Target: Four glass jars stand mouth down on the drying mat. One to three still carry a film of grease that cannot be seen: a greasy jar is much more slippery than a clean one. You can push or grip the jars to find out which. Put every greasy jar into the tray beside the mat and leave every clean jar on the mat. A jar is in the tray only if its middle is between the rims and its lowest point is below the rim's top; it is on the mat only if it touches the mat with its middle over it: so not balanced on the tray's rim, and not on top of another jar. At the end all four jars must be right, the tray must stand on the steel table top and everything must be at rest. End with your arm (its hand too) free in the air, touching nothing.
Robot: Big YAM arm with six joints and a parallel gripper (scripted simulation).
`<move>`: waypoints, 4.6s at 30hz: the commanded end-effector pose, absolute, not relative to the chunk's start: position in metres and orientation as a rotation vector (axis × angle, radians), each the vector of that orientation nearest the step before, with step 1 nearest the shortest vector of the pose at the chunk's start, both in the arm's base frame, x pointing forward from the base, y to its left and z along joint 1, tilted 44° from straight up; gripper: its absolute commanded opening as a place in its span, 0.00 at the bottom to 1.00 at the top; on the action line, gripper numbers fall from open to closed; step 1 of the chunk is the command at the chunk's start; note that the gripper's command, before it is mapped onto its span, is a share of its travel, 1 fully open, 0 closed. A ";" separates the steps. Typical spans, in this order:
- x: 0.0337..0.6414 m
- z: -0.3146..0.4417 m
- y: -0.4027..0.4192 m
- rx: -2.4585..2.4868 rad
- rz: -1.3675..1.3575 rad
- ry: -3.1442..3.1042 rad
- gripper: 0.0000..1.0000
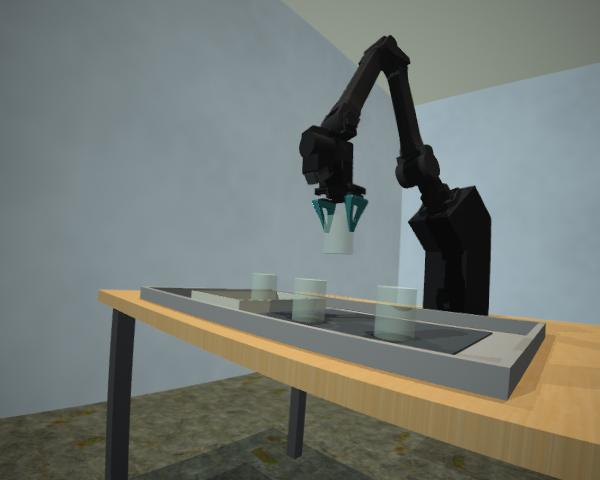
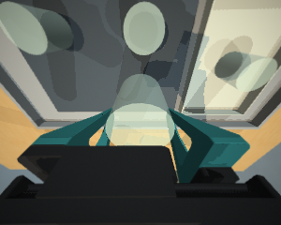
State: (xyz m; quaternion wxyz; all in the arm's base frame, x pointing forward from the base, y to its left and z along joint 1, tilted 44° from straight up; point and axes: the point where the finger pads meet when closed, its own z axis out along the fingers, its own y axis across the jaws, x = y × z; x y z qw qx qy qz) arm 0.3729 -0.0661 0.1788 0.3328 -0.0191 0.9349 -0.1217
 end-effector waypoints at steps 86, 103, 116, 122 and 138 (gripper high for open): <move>0.448 0.317 -0.275 -0.063 -0.340 2.409 0.00; 0.463 0.300 -0.280 -0.063 -0.340 2.409 0.00; 0.482 0.279 -0.287 -0.063 -0.340 2.409 0.00; 0.492 0.268 -0.290 -0.063 -0.340 2.409 0.00; 0.516 0.241 -0.299 -0.063 -0.340 2.409 0.00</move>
